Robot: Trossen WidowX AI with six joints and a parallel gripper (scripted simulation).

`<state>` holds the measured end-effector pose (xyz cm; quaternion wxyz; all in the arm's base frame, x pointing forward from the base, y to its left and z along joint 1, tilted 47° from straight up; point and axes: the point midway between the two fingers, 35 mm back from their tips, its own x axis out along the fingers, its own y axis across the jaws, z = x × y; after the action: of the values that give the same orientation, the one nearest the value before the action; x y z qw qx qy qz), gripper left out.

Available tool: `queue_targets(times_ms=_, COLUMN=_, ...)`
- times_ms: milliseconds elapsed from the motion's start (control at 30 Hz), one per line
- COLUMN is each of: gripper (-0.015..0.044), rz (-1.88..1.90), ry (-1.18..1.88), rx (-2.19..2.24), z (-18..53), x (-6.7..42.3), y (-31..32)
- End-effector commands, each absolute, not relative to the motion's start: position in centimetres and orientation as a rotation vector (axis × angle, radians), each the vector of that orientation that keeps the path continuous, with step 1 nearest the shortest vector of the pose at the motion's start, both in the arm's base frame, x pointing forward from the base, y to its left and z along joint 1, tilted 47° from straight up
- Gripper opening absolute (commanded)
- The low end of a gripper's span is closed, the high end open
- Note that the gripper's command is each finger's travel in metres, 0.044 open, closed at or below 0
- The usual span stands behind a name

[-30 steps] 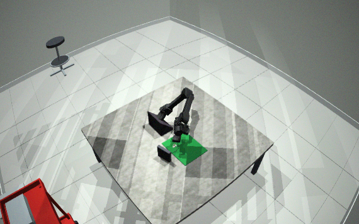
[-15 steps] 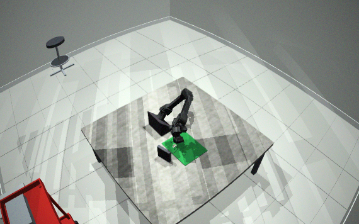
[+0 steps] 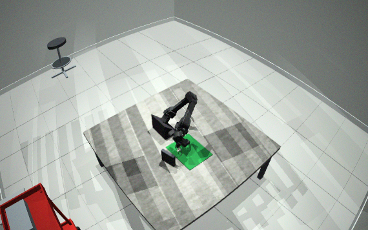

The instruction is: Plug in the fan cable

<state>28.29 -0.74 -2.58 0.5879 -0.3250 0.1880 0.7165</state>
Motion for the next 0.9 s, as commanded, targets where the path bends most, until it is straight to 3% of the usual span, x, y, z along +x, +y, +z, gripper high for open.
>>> queue_targets(times_ms=0, gripper=0.0000, rz=1.679, ry=0.410, rx=-0.789, z=-2.70, x=28.33, y=-0.90)
queue_targets(times_ms=867, gripper=0.0000, rz=1.680, ry=0.409, rx=-0.789, z=-2.03, x=28.10, y=-0.63)
